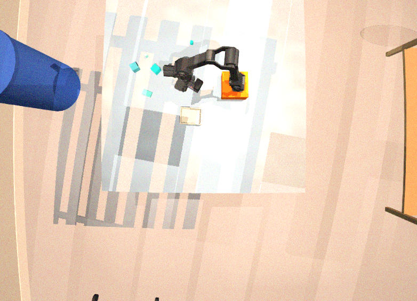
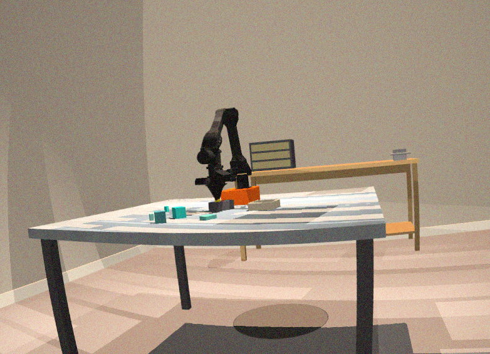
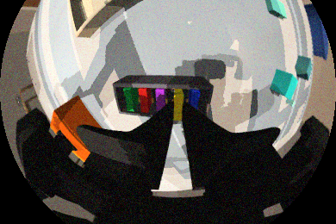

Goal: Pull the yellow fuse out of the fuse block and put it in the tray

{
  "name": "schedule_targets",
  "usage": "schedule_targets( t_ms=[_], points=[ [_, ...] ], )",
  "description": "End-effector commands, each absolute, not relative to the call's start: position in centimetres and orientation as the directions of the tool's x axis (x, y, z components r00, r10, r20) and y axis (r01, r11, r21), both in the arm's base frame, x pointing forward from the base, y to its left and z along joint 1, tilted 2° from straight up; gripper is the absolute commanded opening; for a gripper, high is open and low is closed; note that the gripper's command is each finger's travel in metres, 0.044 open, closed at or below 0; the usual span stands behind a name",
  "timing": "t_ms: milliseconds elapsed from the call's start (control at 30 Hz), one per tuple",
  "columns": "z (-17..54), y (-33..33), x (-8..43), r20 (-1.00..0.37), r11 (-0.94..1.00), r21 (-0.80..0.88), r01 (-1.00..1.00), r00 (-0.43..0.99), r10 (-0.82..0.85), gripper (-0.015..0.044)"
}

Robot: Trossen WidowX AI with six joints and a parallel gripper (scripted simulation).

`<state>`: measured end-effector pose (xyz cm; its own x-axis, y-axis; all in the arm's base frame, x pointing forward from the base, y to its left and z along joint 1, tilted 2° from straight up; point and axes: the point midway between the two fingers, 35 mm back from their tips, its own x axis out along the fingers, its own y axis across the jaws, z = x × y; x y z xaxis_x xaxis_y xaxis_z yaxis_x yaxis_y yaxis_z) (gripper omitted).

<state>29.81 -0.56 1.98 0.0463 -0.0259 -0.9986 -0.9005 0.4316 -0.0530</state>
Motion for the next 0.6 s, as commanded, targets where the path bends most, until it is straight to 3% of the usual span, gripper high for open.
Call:
schedule_targets(
  t_ms=[0,567],
  points=[
    [2.23,-0.56,29.81,-0.999,0.431,-0.054,-0.901,0.047,-0.027,0.0],
    [3.07,-0.55,29.78,-0.999,0.431,-0.054,-0.901,0.047,-0.028,0.0]
  ],
)
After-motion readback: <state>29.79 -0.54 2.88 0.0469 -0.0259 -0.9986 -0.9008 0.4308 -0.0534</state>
